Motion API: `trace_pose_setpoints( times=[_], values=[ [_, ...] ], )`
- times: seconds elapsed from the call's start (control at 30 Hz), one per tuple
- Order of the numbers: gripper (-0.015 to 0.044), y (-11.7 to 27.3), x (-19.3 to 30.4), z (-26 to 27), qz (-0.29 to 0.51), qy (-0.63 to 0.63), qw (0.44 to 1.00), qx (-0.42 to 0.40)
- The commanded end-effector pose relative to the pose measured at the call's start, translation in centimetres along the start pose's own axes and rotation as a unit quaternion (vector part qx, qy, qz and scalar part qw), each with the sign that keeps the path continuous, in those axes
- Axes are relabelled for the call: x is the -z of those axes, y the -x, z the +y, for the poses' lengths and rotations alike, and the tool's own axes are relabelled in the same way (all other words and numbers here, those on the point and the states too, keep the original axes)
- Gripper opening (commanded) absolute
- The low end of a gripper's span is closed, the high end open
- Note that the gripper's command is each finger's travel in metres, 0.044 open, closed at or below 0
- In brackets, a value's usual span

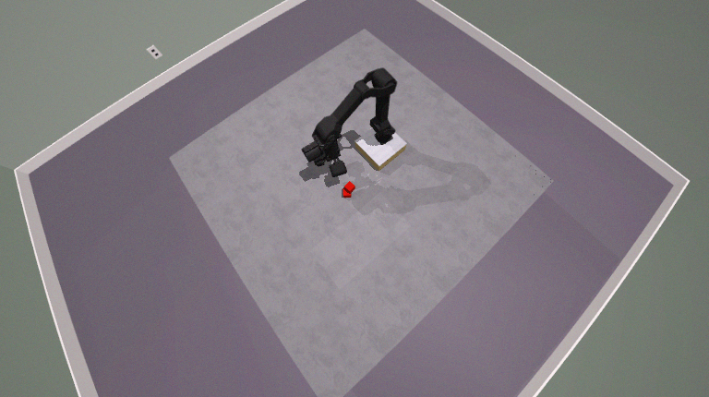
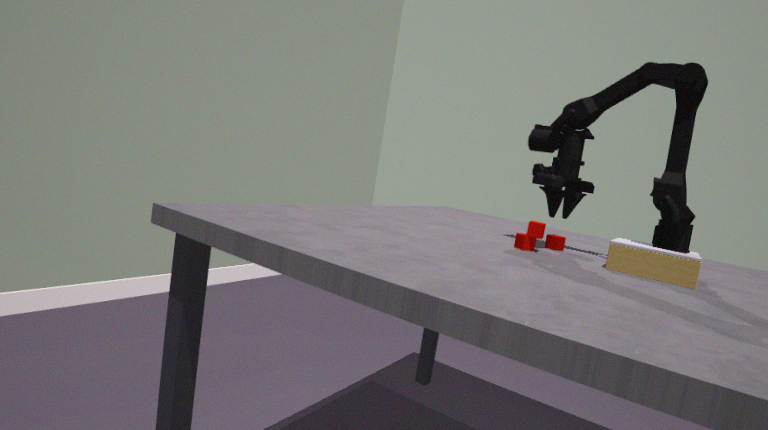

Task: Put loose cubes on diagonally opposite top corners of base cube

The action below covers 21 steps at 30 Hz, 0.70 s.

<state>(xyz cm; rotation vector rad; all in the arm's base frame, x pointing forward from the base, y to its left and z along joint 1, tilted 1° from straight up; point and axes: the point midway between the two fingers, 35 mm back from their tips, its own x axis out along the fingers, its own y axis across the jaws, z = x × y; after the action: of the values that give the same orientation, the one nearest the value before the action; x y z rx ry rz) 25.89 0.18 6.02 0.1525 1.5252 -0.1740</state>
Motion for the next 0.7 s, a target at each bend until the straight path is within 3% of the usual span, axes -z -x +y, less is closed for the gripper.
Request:
trace_pose_setpoints(
  times=[0.0,0.67],
  values=[
    [0.0265,-1.5,0.4,-0.1,0.006,-0.001,1.0,0.002],
    [0.0265,-4.5,0.4,-0.1,0.006,-0.001,1.0,0.002]
  ],
)
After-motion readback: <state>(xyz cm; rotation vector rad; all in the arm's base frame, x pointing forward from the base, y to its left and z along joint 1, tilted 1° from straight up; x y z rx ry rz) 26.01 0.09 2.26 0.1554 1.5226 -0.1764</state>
